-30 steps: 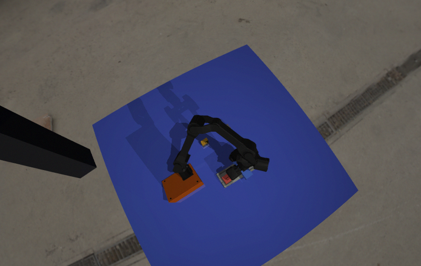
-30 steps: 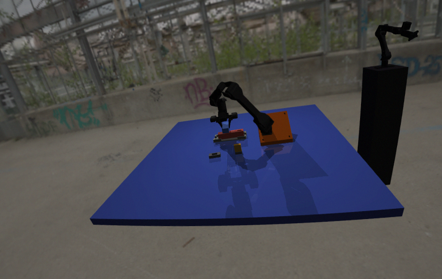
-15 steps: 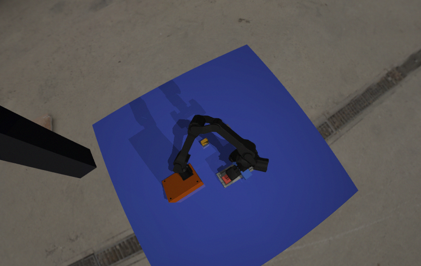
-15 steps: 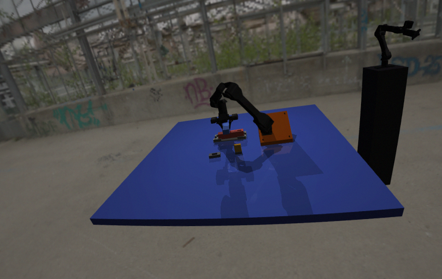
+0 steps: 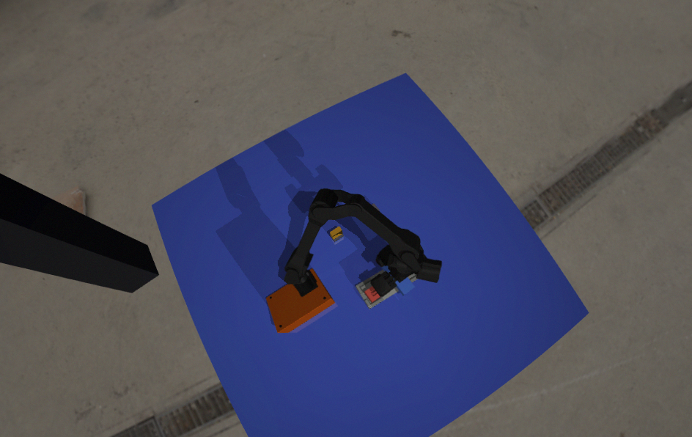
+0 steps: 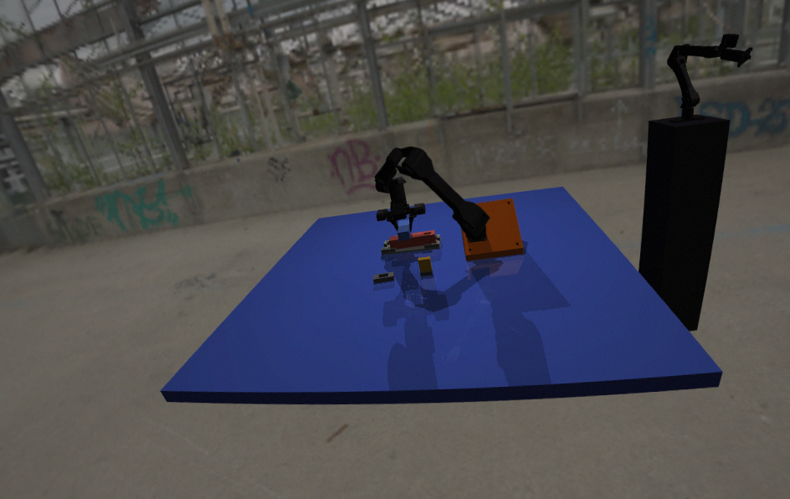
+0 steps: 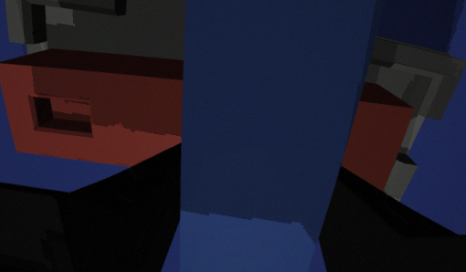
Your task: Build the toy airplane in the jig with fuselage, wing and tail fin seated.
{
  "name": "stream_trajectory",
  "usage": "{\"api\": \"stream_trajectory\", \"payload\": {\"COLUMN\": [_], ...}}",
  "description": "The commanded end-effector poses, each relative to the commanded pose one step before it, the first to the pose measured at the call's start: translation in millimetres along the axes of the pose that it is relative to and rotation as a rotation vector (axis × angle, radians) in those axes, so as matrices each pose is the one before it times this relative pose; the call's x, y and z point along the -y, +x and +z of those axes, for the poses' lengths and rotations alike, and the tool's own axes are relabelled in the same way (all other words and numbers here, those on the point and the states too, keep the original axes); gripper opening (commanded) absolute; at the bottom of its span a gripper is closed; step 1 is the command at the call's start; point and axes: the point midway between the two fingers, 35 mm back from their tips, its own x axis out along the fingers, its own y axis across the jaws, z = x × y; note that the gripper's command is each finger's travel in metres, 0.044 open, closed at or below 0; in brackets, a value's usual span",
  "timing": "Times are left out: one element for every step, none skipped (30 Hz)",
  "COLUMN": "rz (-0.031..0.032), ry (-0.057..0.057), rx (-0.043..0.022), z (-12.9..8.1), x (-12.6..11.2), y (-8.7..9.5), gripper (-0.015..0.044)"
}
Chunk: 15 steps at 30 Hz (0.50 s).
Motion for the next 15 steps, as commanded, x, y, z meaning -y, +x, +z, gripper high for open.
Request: {"api": "stream_trajectory", "payload": {"rz": [-0.00038,0.00000,0.00000,0.00000,0.00000,0.00000,0.00000,0.00000,0.00000,0.00000,0.00000,0.00000,0.00000,0.00000,0.00000], "ry": [-0.0002,0.0000,0.0000,0.0000,0.0000,0.0000,0.0000,0.0000,0.0000,0.0000,0.0000,0.0000,0.0000,0.0000,0.0000], "rx": [-0.00041,0.00000,0.00000,0.00000,0.00000,0.00000,0.00000,0.00000,0.00000,0.00000,0.00000,0.00000,0.00000,0.00000,0.00000], "z": [-0.12,0.00,0.00,0.00,0.00,0.00,0.00,0.00,0.00,0.00,0.00,0.00,0.00,0.00,0.00], "x": [0.15,0.00,0.00,0.00,0.00,0.00,0.00,0.00,0.00,0.00,0.00,0.00,0.00,0.00,0.00], "y": [-0.19,0.00,0.00,0.00,0.00,0.00,0.00,0.00,0.00,0.00,0.00,0.00,0.00,0.00,0.00], "gripper": [0.0262,0.0288,0.0314,0.0340,0.0367,0.0393,0.0419,0.0440,0.0440,0.0440,0.0440,0.0440,0.0440,0.0440,0.0440]}}
